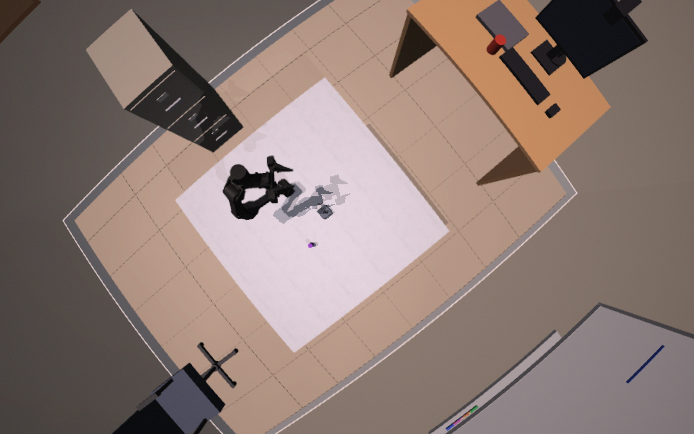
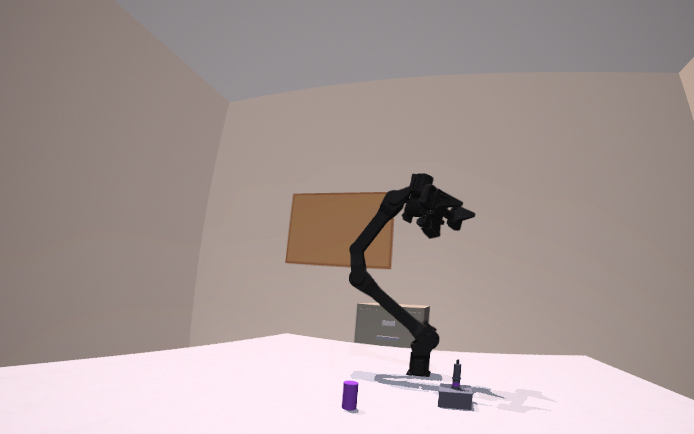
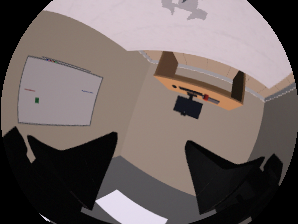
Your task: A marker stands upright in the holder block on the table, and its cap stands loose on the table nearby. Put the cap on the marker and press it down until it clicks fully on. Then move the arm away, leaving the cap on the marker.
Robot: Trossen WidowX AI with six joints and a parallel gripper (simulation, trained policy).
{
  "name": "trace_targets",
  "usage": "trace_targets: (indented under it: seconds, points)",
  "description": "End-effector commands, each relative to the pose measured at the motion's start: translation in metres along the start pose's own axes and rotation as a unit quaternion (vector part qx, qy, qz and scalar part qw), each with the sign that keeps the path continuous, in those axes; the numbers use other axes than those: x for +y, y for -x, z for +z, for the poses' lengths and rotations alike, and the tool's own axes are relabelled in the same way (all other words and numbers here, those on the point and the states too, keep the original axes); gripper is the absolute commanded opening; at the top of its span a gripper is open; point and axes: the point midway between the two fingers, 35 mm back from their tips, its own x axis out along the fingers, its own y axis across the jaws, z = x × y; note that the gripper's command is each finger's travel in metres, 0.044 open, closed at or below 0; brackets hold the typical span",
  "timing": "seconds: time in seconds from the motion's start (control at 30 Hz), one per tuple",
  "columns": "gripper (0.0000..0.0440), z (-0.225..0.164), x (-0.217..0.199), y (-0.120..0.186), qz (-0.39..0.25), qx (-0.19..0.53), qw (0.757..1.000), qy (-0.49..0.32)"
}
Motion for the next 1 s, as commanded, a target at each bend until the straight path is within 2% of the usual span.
trace_targets:
  seconds: [0.0, 0.97]
  points:
    - [0.0332, 0.000, -0.005, -0.006, 0.002, -0.015, 1.000, -0.002]
    - [0.0325, 0.009, -0.017, -0.038, 0.039, -0.118, 0.992, 0.021]
